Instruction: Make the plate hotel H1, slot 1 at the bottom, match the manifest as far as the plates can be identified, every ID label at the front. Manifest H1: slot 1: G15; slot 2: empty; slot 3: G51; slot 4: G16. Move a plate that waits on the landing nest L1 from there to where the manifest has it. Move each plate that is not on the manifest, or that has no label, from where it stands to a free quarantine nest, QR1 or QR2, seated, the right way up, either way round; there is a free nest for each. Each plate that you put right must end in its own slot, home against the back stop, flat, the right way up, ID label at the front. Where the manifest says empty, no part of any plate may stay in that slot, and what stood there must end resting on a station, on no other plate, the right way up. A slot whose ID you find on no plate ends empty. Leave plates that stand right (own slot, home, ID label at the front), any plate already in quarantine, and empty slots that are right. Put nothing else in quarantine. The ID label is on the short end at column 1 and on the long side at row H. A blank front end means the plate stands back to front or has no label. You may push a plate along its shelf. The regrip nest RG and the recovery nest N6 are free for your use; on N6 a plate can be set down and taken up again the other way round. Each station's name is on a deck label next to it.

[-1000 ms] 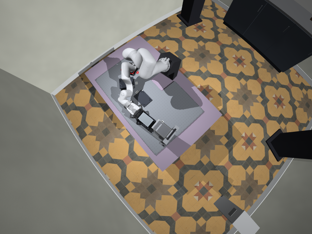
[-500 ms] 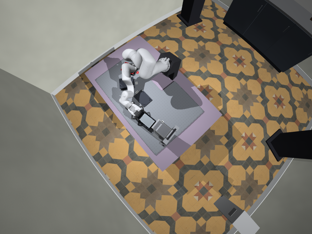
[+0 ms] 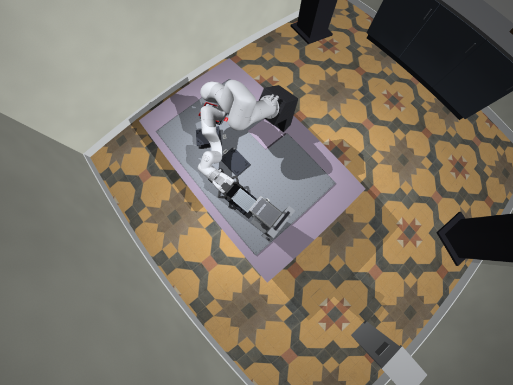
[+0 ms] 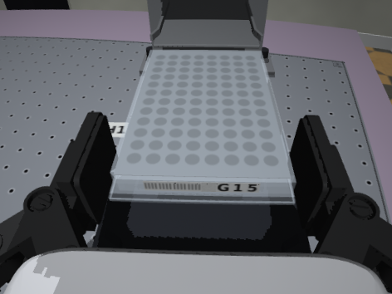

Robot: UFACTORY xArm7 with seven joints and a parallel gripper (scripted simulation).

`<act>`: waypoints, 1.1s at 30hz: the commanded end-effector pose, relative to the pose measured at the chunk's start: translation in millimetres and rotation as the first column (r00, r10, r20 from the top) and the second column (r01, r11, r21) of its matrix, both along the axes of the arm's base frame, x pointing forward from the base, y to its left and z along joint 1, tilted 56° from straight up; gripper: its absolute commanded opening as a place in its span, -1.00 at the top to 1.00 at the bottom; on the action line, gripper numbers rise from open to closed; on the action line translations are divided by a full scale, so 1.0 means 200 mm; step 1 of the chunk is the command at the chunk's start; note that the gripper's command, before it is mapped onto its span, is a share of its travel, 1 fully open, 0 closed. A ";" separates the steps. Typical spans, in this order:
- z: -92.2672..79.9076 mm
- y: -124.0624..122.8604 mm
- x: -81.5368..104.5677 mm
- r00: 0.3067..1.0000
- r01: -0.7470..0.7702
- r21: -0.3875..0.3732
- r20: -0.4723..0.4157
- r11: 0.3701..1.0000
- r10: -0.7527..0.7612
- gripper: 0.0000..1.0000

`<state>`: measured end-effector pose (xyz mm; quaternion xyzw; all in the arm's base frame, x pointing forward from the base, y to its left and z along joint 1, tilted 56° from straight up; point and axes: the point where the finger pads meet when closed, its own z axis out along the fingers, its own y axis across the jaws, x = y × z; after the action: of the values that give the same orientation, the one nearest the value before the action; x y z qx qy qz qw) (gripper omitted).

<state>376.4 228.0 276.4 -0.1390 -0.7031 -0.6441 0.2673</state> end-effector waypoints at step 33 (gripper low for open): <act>0.00 0.21 -0.05 1.000 -0.002 0.000 0.002 1.000 0.002 1.00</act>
<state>368.5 266.3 275.3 -0.1389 -0.7032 -0.6440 0.2674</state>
